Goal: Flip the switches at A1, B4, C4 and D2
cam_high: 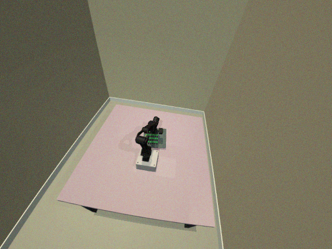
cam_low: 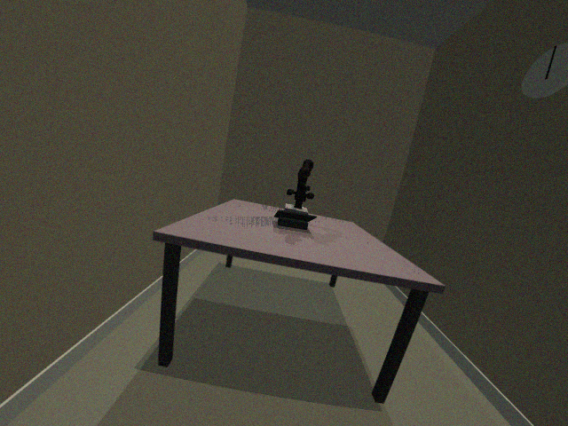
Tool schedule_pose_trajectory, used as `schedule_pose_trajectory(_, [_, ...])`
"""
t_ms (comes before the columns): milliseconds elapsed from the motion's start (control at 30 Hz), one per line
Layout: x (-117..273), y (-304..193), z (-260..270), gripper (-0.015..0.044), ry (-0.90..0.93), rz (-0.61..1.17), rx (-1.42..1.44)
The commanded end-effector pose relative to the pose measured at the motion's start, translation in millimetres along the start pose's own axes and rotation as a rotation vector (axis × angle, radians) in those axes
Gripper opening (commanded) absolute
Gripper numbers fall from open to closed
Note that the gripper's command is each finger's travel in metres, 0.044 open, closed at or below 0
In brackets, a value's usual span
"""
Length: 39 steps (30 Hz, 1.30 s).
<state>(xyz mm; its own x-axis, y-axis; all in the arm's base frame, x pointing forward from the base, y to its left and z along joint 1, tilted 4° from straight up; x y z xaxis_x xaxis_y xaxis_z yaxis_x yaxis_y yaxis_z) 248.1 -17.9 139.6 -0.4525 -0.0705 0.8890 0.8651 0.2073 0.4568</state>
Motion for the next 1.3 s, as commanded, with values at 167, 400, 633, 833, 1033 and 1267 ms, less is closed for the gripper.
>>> schedule_pose_trajectory(167, [3.6,-58.8,4.9,0.0,0.006,0.005,0.002])
schedule_pose_trajectory(400, [-24.2,-60.0,4.8,0.0,0.005,-0.015,0.001])
schedule_pose_trajectory(633, [-31.6,-61.0,5.3,0.0,0.005,-0.022,0.002])
schedule_pose_trajectory(833, [-41.5,-61.3,5.5,0.0,0.005,-0.022,0.002])
schedule_pose_trajectory(1033, [-46.7,-61.1,5.4,0.0,0.005,-0.022,0.002])
schedule_pose_trajectory(1267, [-55.8,-61.1,5.5,0.0,0.005,-0.022,0.002])
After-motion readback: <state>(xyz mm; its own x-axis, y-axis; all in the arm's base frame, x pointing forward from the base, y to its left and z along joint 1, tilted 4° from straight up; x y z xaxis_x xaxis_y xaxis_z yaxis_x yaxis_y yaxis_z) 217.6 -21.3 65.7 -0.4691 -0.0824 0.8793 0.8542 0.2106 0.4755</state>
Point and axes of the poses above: the point midway between the two fingers, 35 mm back from their tips, its own x axis back along the fingers, its own z axis across the jaws, y = z × x, the point moved 4 cm from there along x, back along the fingers, and after that the axes turned 4 degrees about x, right-handed, at the moved point
